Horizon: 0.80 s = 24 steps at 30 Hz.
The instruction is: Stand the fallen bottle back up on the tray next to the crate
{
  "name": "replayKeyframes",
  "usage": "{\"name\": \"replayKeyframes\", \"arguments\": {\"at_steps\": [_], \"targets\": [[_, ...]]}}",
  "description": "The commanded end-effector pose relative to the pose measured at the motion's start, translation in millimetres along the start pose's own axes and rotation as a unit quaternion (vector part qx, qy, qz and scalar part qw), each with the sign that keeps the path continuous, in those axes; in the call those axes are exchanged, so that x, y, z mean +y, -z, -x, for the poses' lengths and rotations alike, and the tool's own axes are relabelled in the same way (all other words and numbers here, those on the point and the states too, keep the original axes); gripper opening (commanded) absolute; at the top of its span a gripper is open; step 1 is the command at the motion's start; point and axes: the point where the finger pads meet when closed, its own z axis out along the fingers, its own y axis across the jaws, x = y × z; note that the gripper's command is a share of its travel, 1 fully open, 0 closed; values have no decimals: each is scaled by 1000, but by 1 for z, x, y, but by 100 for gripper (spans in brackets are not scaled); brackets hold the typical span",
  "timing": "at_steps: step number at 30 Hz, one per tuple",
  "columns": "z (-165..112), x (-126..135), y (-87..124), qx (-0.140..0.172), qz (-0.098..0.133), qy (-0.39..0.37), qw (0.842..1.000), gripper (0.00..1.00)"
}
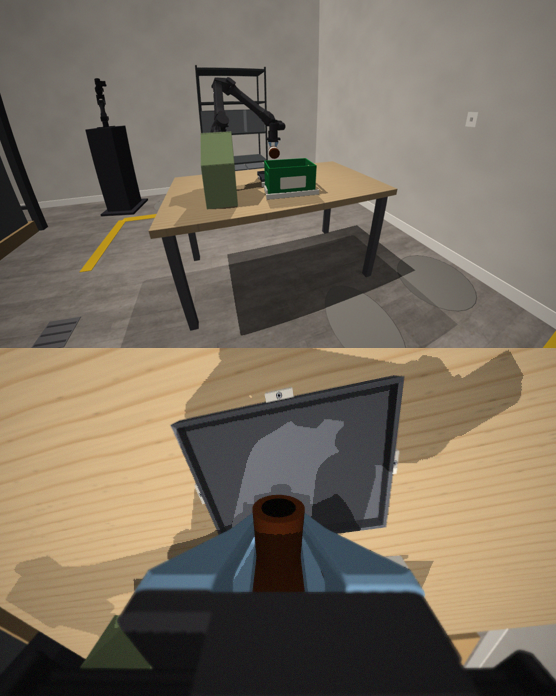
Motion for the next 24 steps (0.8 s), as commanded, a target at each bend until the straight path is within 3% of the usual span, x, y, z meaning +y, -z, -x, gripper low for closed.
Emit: {"name": "replayKeyframes", "arguments": {"at_steps": [1, 16, 24], "targets": [[17, -22, 26, -15, -31, 3, 999, 0], [17, -22, 26, -15, -31, -4, 999, 0], [17, -22, 26, -17, -30, -48, 998, 0]]}}
